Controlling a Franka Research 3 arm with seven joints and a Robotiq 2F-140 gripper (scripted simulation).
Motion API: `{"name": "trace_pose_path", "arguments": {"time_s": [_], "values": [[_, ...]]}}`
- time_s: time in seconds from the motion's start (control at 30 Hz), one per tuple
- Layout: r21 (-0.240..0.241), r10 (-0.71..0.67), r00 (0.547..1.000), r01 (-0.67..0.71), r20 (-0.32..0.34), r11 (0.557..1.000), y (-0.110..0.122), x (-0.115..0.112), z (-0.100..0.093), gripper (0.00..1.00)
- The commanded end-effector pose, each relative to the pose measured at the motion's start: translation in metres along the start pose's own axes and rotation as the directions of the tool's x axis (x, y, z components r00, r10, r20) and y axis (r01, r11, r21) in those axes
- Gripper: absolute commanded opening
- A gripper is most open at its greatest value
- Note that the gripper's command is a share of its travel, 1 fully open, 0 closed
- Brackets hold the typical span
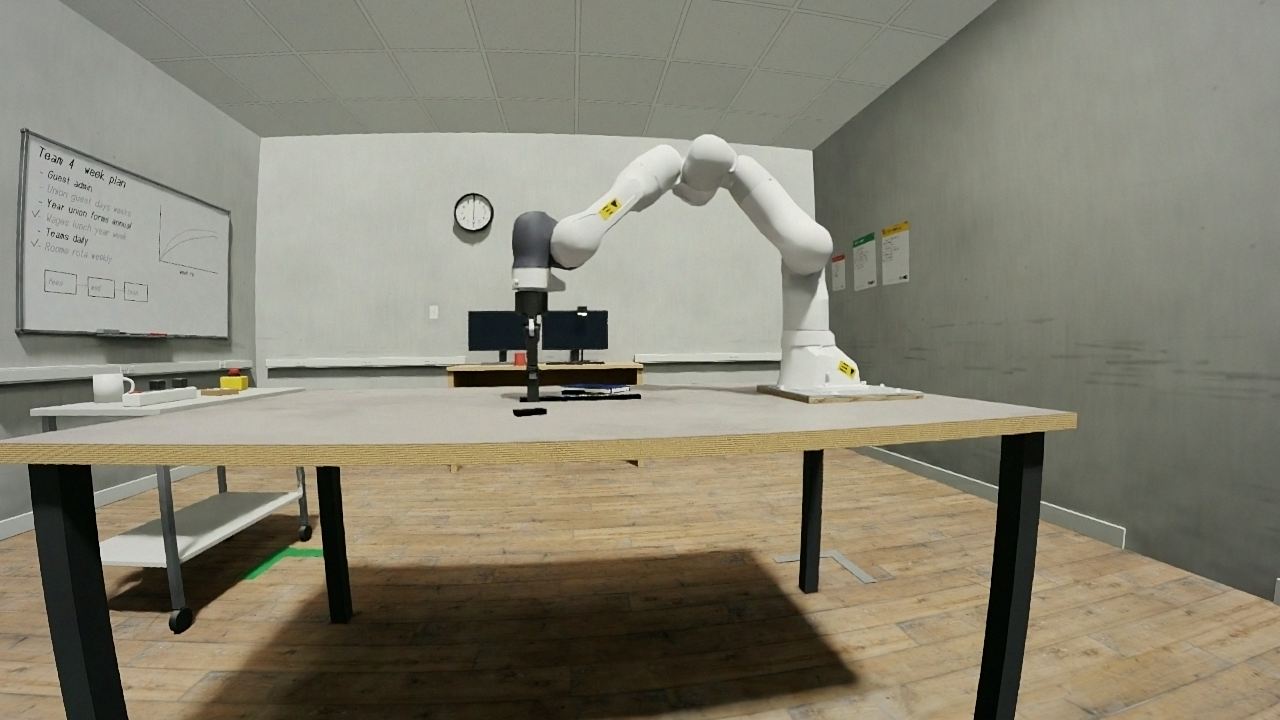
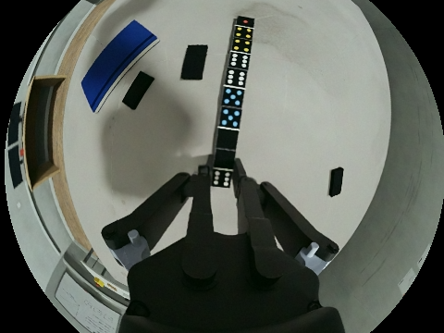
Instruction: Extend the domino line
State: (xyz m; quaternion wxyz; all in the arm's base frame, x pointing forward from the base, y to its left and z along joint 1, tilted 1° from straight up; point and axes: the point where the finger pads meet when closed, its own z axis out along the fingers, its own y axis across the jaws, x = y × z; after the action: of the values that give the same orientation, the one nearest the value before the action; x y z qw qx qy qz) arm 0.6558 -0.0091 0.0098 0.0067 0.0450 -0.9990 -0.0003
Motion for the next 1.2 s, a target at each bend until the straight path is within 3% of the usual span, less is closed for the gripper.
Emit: {"name": "trace_pose_path", "arguments": {"time_s": [0.0, 0.8, 0.83, 1.17], "values": [[-0.001, 0.005, 1.000, -0.005, 0.005, 1.000, -0.0017, -0.0007, -0.0010, 0.23], [-0.001, 0.005, 1.000, -0.005, 0.005, 1.000, -0.0017, -0.0007, -0.0010, 0.23], [-0.001, 0.005, 1.000, -0.005, 0.005, 1.000, -0.0017, -0.0007, -0.0010, 0.34], [-0.001, 0.005, 1.000, -0.005, 0.005, 1.000, -0.0017, -0.0007, -0.0010, 0.34]]}}
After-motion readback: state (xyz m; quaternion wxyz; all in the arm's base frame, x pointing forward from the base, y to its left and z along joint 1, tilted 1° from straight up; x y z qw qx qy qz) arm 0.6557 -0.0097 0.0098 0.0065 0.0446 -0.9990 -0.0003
